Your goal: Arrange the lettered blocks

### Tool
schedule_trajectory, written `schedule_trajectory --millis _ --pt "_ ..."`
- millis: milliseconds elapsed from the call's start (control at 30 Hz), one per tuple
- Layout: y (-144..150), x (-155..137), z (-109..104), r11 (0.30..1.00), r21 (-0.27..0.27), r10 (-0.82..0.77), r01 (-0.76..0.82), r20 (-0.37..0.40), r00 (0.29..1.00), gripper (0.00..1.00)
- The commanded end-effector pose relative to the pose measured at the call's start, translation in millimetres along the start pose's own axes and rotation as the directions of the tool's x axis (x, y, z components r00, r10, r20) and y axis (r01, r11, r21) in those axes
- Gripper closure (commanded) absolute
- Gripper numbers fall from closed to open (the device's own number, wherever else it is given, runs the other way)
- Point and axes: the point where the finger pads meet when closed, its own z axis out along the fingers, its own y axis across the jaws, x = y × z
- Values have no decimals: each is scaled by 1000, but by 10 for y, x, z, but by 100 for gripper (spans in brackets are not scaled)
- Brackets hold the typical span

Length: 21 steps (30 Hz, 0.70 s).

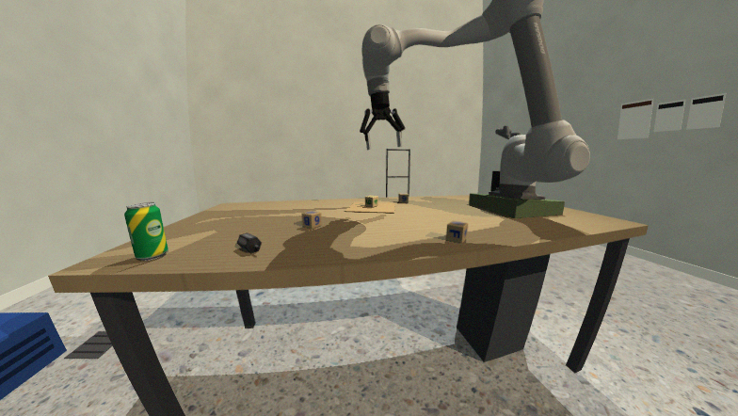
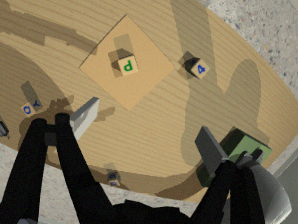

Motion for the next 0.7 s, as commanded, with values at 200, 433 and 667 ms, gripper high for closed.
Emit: schedule_trajectory --millis 200,433,667 --pt "161 195 318 951 -38 307 -308 -14 951 0" --pt "272 304 513 876 -58 478 -479 -31 878 0" --pt "401 414 723 759 -73 644 -647 -56 763 0"
